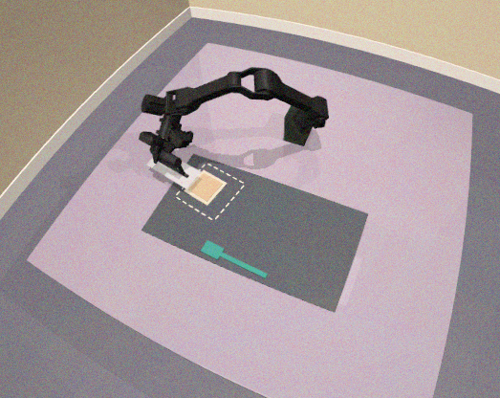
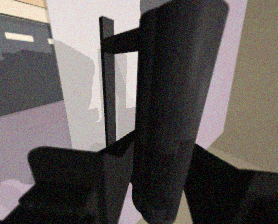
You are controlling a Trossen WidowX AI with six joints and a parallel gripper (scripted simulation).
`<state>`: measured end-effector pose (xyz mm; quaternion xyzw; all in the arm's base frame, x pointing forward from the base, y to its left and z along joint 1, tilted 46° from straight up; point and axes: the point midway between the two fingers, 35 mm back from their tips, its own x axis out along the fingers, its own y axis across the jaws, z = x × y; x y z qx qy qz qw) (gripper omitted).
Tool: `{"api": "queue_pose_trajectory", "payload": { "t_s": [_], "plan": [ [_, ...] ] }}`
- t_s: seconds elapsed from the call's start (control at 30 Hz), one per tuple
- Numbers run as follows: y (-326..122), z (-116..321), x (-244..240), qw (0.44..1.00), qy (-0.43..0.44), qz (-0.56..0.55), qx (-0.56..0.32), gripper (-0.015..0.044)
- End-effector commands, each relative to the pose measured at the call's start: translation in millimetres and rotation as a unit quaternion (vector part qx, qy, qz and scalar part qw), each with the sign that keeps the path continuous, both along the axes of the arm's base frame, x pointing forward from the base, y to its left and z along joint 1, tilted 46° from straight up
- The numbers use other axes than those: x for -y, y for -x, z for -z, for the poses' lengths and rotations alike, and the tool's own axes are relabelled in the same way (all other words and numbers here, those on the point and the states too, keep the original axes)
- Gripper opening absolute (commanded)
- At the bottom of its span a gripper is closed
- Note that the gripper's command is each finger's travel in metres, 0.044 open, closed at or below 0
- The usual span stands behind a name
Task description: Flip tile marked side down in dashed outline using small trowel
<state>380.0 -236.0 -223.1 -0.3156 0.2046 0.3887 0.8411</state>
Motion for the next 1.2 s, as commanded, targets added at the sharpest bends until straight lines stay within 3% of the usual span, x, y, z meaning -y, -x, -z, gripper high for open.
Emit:
{"api": "queue_pose_trajectory", "payload": {
  "t_s": [0.0,0.63,1.17],
  "plan": [
    [-17.2,-22.1,-6.6,1.0,-0.005,0.006,-0.025,0.0],
    [-71.5,-106.4,-103.2,0.976,-0.017,0.043,-0.211,0.0],
    [-76.5,-189.1,-202.4,0.936,0.021,0.123,-0.328,0.0]
  ]
}}
